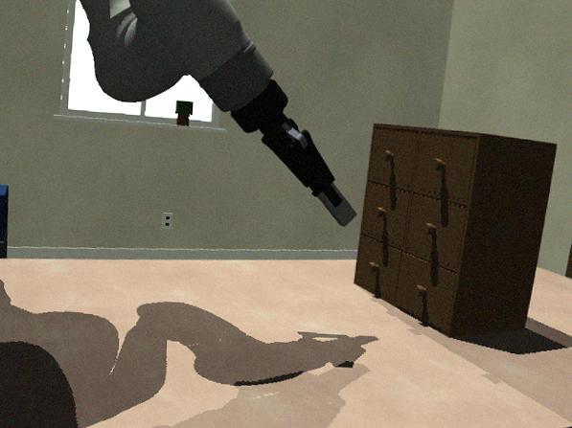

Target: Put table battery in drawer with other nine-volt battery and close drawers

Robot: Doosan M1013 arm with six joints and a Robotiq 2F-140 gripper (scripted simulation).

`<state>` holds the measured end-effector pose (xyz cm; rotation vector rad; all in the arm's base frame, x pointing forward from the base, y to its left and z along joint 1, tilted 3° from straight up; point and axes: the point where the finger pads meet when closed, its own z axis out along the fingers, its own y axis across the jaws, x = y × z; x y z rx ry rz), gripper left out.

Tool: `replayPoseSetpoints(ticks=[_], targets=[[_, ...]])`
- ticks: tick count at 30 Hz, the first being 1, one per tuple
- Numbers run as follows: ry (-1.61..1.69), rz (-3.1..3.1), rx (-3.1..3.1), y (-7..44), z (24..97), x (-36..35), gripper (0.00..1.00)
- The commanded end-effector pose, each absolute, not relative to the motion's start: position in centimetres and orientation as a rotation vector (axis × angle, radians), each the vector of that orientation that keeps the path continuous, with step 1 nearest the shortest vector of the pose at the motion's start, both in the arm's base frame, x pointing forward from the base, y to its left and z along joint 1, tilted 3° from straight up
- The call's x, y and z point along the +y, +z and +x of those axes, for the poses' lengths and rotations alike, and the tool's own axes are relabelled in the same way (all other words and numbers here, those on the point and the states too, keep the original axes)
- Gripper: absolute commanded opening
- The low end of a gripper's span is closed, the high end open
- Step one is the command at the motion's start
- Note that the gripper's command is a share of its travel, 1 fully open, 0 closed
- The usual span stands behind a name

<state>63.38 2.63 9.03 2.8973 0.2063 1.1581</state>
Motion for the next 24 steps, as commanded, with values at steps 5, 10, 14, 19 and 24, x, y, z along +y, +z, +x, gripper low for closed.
replayPoseSetpoints(ticks=[5,10,14,19,24], targets=[[1.057,2.972,0.239,10.1,63.4,2.7,0.0],[0.992,2.987,0.237,10.4,63.0,2.5,0.0],[0.925,3.006,0.238,10.8,62.7,2.5,0.0],[0.719,3.051,0.238,11.9,61.6,2.4,0.0],[0.466,3.059,0.219,13.8,59.9,2.2,0.0]])
